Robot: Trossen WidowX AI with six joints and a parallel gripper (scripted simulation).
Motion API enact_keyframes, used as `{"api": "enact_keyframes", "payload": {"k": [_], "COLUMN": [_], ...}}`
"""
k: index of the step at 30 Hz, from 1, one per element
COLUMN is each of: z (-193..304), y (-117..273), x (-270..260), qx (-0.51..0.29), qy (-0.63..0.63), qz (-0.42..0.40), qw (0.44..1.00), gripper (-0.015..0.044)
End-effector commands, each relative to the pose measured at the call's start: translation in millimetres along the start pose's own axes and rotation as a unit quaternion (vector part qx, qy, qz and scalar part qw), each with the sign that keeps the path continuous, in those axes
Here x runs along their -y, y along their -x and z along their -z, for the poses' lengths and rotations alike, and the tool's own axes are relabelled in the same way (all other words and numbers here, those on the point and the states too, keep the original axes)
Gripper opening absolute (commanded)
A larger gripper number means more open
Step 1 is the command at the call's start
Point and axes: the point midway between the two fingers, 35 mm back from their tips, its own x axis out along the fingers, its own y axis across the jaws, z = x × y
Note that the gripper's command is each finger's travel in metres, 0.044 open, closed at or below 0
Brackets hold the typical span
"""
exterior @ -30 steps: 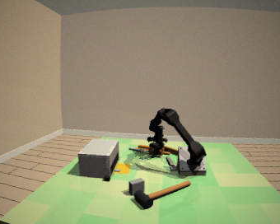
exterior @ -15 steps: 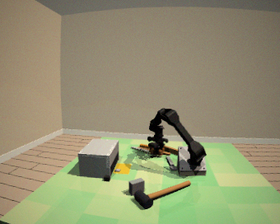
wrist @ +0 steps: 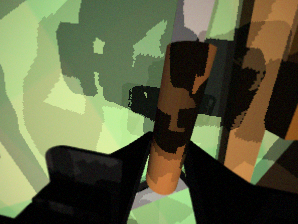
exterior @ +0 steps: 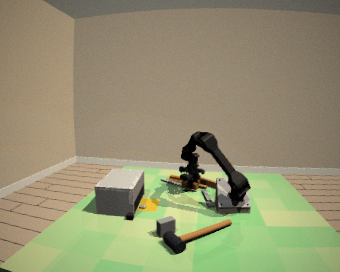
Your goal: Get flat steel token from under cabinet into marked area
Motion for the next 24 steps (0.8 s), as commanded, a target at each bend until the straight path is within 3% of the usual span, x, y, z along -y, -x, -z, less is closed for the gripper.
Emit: {"api": "enact_keyframes", "payload": {"k": [1, 24], "z": [-2, 10], "y": [5, 5], "x": [-4, -22], "qx": [0.011, 0.01], "qy": [-0.002, -0.007], "qz": [-0.002, -0.003], "qw": [1.0, 1.0], "gripper": [0.0, 0.0]}}
